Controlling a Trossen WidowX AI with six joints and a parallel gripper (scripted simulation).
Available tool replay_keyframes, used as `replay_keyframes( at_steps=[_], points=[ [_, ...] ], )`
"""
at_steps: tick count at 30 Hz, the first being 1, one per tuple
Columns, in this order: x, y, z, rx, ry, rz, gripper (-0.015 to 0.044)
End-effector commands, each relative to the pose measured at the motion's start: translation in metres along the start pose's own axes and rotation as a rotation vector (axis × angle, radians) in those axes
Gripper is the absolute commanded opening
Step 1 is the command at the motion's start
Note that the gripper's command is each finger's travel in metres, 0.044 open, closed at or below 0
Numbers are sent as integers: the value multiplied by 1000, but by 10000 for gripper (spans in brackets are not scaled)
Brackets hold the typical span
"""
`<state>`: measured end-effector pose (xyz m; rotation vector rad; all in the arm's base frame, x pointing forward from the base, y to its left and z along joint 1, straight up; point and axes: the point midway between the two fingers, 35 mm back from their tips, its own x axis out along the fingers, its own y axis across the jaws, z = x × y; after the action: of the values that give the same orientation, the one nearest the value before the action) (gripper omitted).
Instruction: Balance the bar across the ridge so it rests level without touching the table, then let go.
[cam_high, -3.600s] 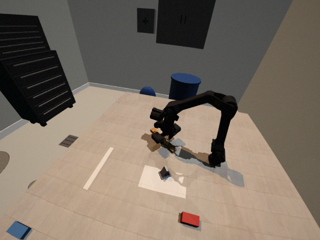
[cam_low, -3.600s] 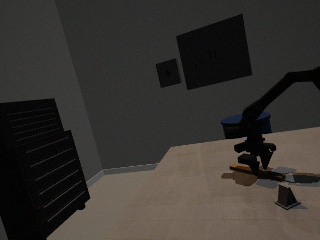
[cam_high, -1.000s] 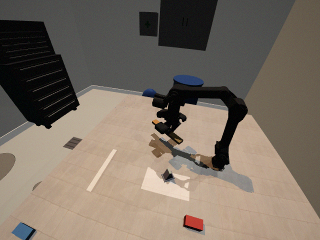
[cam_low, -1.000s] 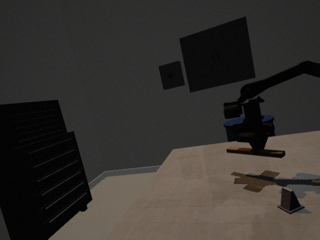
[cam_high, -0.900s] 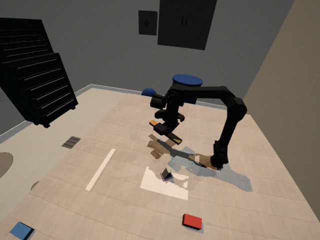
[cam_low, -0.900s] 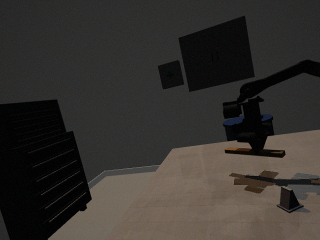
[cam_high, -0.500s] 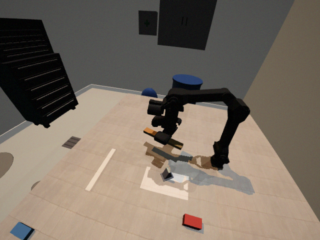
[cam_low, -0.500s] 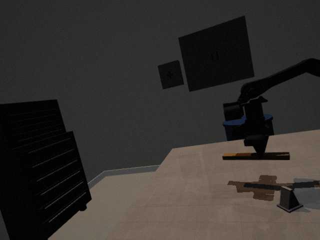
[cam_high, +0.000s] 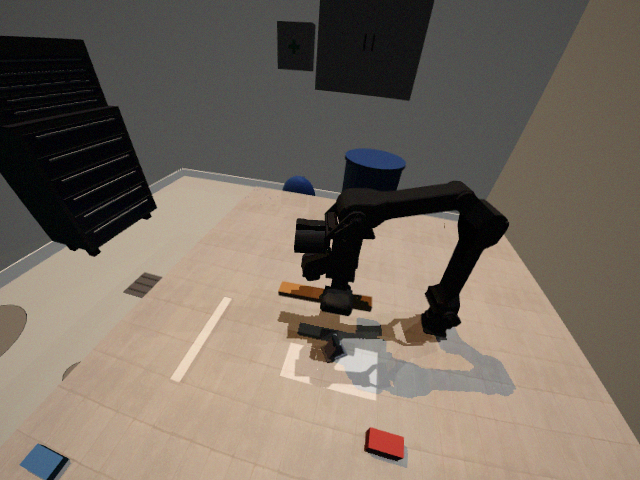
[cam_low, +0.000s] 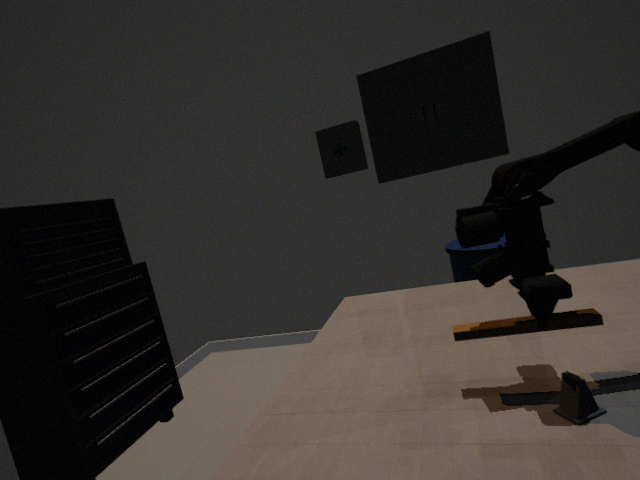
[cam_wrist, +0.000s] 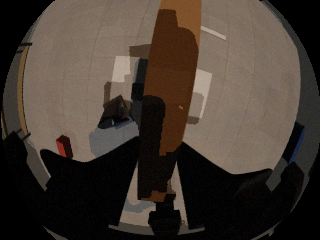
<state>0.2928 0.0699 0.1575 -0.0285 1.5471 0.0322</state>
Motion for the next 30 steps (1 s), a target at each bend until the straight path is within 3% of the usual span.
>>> replay_keyframes(
  at_steps=[1,18,30],
  points=[
    [-1,13,-6,-90,1,4,0],
    [-2,65,-42,-545,1,9,0],
    [14,66,-43,-551,1,9,0]
  ],
)
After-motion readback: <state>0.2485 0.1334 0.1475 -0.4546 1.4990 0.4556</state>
